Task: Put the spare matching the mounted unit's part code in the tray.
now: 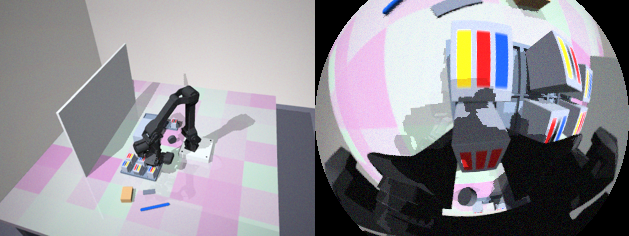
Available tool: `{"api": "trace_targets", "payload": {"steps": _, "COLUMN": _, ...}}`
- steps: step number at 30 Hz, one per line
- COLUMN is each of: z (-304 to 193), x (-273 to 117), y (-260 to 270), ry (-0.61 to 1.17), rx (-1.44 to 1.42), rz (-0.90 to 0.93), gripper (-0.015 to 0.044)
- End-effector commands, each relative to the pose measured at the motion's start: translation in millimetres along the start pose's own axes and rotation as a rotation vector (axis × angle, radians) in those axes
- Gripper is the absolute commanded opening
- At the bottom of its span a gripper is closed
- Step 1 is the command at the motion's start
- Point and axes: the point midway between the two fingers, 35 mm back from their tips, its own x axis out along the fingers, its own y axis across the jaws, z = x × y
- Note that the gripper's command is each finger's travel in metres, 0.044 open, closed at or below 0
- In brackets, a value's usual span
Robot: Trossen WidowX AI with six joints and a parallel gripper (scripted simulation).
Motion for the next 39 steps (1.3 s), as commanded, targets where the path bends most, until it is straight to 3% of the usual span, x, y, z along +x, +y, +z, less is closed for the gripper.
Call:
{"api": "trace_targets", "payload": {"steps": 1, "z": 0, "x": 0, "y": 0, "ry": 0.0, "rx": 0.0, "rz": 0.0, "gripper": 0.0129}}
{"api": "trace_targets", "payload": {"steps": 7, "z": 0, "x": 0, "y": 0, "ry": 0.0, "rx": 0.0, "rz": 0.0, "gripper": 0.0}}
{"api": "trace_targets", "payload": {"steps": 16, "z": 1, "x": -4, "y": -1, "ry": 0.0, "rx": 0.0, "rz": 0.0, "gripper": 0.0}}
{"api": "trace_targets", "payload": {"steps": 28, "z": 0, "x": -75, "y": 0, "ry": 0.001, "rx": -0.004, "rz": 0.001, "gripper": 0.0}}
{"api": "trace_targets", "payload": {"steps": 39, "z": 5, "x": -100, "y": 0, "ry": -0.002, "rx": -0.004, "rz": -0.001, "gripper": 0.0}}
